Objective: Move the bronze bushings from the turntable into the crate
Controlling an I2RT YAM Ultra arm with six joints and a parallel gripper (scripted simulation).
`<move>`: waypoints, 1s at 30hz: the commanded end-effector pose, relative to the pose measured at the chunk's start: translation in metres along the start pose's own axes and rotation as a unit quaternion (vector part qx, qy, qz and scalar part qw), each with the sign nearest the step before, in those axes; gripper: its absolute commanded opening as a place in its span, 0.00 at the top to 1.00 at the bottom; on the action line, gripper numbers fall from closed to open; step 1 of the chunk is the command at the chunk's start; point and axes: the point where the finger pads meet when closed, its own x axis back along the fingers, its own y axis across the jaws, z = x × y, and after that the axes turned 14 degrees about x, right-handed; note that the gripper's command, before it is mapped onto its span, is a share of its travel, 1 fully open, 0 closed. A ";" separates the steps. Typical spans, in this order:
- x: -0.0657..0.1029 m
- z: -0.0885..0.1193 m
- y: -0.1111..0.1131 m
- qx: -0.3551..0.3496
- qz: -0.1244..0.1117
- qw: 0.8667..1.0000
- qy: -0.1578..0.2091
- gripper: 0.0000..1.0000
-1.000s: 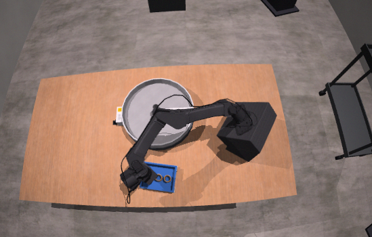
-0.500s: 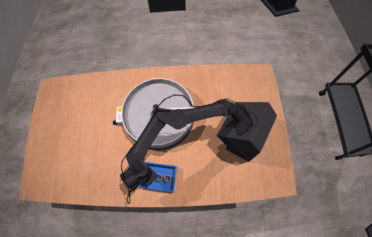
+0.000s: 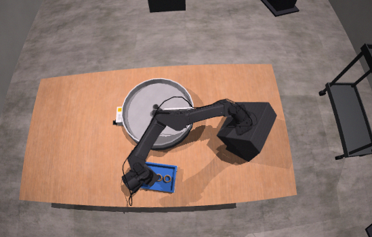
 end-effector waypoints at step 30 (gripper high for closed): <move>0.028 -0.017 -0.005 -0.006 0.011 0.999 -0.034 1.00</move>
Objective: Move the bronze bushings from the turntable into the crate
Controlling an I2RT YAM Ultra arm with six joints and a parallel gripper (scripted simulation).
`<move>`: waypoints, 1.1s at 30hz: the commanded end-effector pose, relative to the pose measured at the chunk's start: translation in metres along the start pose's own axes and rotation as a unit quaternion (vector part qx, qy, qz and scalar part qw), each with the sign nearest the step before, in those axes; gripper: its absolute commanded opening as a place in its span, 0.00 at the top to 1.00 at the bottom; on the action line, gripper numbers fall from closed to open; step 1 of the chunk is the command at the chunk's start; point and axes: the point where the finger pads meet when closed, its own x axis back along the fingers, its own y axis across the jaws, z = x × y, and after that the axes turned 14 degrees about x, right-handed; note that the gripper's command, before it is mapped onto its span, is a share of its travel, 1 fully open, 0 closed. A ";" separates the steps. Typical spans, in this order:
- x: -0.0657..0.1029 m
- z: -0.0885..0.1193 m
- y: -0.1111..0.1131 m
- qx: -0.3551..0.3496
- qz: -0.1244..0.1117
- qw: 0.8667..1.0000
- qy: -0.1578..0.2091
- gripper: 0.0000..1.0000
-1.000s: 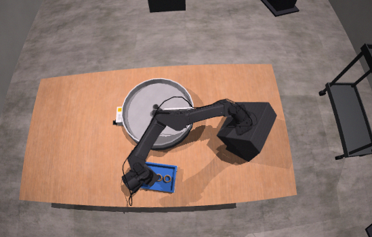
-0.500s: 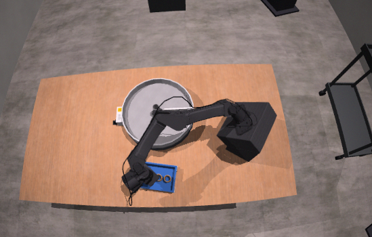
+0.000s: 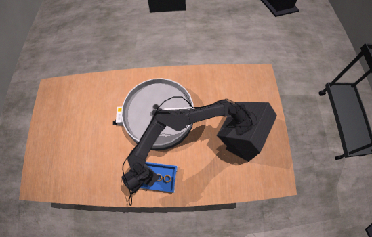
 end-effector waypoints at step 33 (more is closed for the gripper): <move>0.031 -0.015 -0.011 -0.004 0.009 0.999 -0.032 1.00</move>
